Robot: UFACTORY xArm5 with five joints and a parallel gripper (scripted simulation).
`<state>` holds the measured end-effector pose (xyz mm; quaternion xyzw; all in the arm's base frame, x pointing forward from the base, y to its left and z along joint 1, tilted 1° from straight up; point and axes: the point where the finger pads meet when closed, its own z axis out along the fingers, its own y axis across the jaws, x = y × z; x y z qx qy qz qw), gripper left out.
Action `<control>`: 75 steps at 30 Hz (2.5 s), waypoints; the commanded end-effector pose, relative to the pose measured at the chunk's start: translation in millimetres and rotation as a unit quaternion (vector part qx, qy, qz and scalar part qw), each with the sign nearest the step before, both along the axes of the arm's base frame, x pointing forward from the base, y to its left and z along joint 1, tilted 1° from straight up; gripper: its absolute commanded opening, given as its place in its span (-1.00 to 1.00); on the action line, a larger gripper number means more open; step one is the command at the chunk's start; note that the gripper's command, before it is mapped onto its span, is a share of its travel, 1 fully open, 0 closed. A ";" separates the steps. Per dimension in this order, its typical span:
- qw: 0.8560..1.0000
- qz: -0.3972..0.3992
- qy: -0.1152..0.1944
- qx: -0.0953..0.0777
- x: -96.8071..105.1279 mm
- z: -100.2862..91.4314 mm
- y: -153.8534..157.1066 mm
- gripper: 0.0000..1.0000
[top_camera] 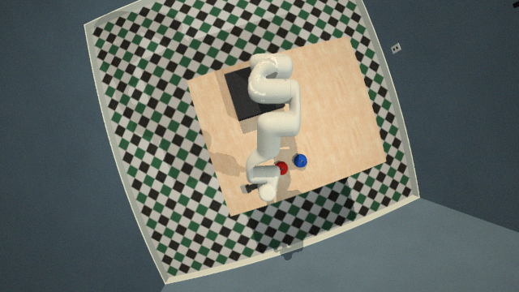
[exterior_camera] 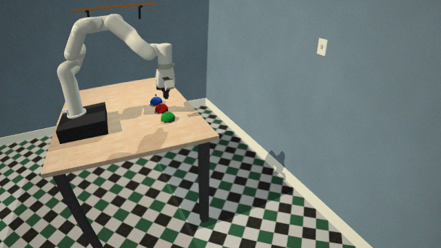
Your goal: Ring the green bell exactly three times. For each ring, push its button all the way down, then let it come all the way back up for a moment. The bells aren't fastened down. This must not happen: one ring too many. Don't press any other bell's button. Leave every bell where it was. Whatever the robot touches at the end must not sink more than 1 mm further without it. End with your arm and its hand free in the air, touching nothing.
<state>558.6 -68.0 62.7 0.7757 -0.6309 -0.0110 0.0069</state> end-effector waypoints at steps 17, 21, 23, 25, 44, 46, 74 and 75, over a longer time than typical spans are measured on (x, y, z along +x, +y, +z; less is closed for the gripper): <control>1.000 0.000 -0.002 0.000 1.4 1.9 -0.2 -1.00; 1.000 0.000 -0.002 0.000 1.4 1.8 -0.2 -1.00; 1.000 0.000 -0.002 0.000 1.4 1.4 -0.2 -1.00; 1.000 0.000 -0.002 0.000 1.4 1.1 -0.2 -1.00; 1.000 0.000 -0.002 0.000 1.9 -15.2 -0.4 -1.00; 1.000 0.000 -0.002 0.000 2.0 -18.6 -0.4 -1.00; 1.000 0.000 -0.002 0.000 3.5 -56.1 0.3 -1.00; 1.000 0.000 -0.002 0.000 3.5 -56.5 0.3 -1.00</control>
